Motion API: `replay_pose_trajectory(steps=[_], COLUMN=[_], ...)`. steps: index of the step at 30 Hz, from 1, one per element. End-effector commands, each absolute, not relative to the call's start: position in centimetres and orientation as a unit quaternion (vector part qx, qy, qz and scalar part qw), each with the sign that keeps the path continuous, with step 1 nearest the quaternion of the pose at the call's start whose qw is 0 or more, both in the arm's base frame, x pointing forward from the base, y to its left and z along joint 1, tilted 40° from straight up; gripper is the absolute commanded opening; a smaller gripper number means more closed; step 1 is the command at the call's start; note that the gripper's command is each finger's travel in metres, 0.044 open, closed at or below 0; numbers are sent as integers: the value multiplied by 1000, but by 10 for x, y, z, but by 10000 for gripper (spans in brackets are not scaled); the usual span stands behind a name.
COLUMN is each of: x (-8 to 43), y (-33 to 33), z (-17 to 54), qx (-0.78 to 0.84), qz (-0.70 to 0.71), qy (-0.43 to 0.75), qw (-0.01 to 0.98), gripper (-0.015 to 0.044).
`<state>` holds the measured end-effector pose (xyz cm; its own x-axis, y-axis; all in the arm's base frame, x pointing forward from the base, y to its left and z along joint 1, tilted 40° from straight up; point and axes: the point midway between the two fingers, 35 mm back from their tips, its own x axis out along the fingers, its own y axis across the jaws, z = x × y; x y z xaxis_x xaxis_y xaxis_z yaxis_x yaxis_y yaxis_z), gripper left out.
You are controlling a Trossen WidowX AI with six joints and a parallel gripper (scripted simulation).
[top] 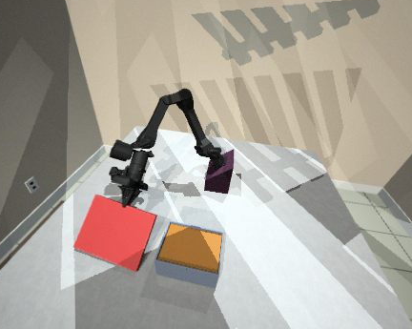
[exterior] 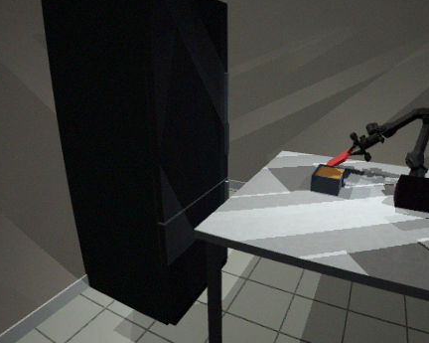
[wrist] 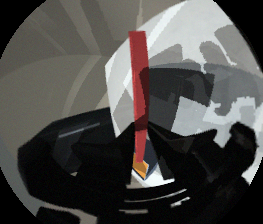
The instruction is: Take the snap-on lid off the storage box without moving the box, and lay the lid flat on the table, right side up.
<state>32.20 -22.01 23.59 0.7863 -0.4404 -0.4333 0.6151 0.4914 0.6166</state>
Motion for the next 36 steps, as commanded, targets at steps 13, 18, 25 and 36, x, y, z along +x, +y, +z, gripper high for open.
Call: replay_pose_trajectory(steps=[13, 18, 25, 36], x=[322, 322, 322, 323], y=[-229, -232, -235, -241], z=[218, 215, 211, 204], qx=[398, 398, 398, 398], qz=[-311, -311, -311, -311], qy=[119, 119, 119, 119], qw=[855, 855, 855, 855], gripper=[0, 0, 0, 0])
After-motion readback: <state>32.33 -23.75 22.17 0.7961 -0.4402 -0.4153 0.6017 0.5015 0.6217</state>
